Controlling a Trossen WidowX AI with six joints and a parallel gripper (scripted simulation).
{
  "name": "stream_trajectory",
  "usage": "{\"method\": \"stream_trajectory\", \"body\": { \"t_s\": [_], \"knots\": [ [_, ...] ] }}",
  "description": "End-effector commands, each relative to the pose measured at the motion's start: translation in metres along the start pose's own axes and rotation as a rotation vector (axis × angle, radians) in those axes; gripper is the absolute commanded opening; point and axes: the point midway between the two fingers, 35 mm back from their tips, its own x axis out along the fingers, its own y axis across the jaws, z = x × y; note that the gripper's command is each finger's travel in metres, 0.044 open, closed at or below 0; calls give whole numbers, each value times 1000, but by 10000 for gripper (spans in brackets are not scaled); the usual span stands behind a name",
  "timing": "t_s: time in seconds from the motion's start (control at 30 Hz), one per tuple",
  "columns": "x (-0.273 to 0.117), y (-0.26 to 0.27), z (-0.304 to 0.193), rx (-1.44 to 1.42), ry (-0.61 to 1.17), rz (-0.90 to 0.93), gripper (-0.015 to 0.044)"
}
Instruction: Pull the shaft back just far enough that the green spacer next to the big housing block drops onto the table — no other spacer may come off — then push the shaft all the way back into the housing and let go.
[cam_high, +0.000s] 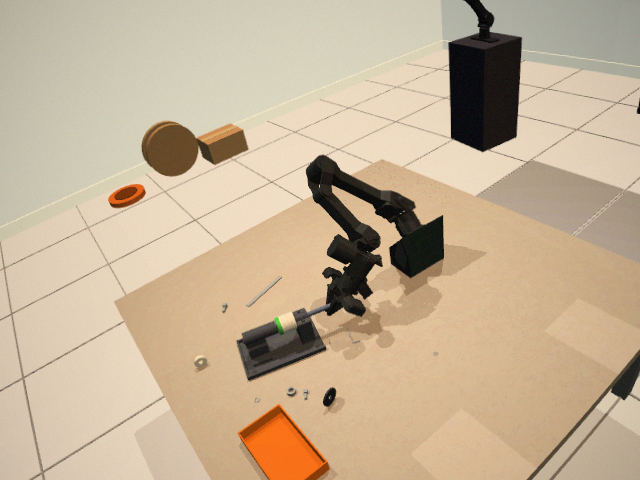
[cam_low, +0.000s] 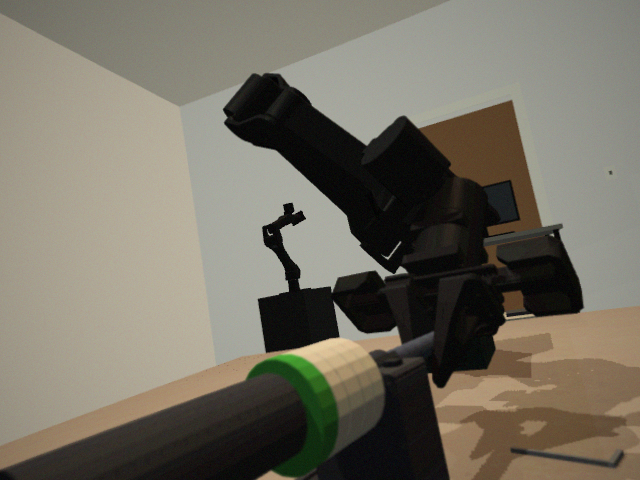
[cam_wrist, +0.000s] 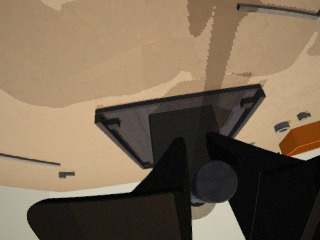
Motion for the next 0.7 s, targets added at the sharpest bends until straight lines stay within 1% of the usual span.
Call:
{"method": "stream_trajectory", "body": {
  "t_s": [0.0, 0.67],
  "knots": [
    [-1, 0, 0, 3, 0, 2, 0],
    [-2, 0, 2, 3, 0, 1, 0]
  ]
}}
